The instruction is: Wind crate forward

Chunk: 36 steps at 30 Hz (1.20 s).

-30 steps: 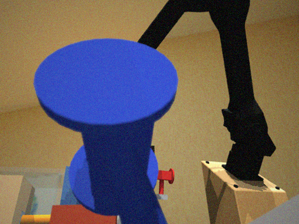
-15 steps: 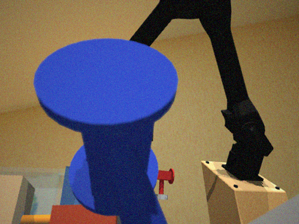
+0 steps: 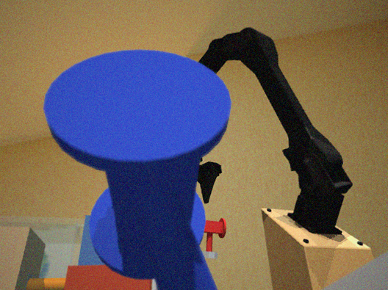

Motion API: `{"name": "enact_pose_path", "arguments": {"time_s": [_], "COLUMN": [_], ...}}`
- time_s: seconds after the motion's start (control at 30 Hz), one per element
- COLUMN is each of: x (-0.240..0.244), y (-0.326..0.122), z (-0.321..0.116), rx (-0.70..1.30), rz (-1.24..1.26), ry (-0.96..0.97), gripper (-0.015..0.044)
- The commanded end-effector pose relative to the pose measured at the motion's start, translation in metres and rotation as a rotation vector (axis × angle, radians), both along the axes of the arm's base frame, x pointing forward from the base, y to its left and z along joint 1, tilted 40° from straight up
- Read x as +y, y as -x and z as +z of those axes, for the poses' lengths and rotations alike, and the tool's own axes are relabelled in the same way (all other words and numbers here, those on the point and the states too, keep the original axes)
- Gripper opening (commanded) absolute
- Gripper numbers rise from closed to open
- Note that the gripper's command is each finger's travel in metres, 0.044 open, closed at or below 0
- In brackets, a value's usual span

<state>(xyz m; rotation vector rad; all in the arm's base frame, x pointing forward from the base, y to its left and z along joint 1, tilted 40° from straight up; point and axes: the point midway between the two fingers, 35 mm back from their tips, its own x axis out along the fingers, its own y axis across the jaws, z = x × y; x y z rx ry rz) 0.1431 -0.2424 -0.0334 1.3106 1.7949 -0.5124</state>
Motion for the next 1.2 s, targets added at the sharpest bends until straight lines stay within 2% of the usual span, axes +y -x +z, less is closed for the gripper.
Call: {"name": "enact_pose_path", "arguments": {"time_s": [0.0, 0.27, 0.47, 0.63, 0.77, 1.17], "x": [-0.010, -0.009, 0.026, 0.027, 0.048, 0.063], "y": [0.002, 0.001, 0.000, 0.000, -0.002, -0.002], "z": [0.002, 0.000, -0.043, -0.045, -0.070, -0.088], "rx": [-0.088, -0.088, -0.089, -0.089, -0.090, -0.090], "rz": [-0.109, -0.109, -0.109, -0.109, -0.109, -0.109], "ry": [-0.058, -0.058, -0.059, -0.059, -0.060, -0.060], "gripper": [0.0440, 0.0440, 0.0440, 0.0440, 0.0440, 0.0440]}}
